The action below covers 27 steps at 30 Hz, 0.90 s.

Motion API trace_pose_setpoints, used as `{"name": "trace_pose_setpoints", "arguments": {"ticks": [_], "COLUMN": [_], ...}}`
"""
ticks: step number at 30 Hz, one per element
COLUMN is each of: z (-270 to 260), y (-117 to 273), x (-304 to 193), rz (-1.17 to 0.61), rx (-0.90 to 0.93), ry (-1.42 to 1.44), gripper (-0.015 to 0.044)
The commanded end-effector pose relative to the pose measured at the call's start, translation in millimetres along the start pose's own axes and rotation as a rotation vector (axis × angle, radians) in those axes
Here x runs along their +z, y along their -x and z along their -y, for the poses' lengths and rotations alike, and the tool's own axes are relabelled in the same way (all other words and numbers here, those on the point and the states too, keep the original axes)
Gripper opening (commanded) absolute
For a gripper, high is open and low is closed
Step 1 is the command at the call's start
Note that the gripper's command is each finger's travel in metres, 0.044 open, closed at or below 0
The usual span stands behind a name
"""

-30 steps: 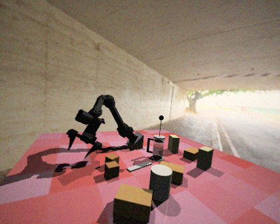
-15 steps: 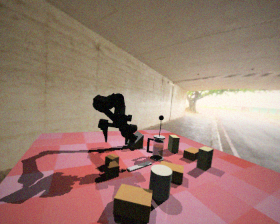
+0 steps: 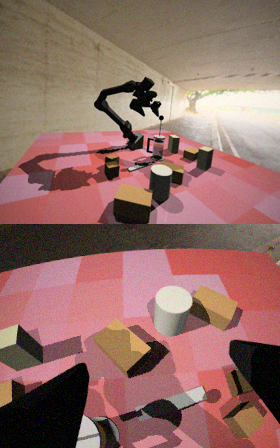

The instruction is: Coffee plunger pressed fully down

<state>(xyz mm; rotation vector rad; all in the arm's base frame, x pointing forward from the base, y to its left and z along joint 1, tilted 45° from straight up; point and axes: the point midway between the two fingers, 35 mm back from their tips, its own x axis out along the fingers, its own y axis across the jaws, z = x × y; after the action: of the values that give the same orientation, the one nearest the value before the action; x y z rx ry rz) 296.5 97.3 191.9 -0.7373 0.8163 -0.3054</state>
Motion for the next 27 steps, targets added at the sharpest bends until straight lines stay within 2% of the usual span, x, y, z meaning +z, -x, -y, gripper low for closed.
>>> {"name": "trace_pose_setpoints", "arguments": {"ticks": [1, 6, 8, 13, 19, 27], "z": [-45.1, -94.0, -99.3, -99.8, -100.2, -101.1], "y": [38.1, 91.0, 97.7, 89.4, 59.1, 54.9], "x": [4.9, -1.7, -3.5, -13.1, -47.9, -47.8], "rz": [0.078, 0.178, 0.191, 0.193, 0.193, 0.192], "rx": [0.058, 0.122, 0.132, 0.135, 0.135, 0.136], "ry": [0.030, 0.069, 0.076, 0.078, 0.078, 0.078], "gripper": [0.0440, 0.0440, 0.0440, 0.0440, 0.0440, 0.0440]}}
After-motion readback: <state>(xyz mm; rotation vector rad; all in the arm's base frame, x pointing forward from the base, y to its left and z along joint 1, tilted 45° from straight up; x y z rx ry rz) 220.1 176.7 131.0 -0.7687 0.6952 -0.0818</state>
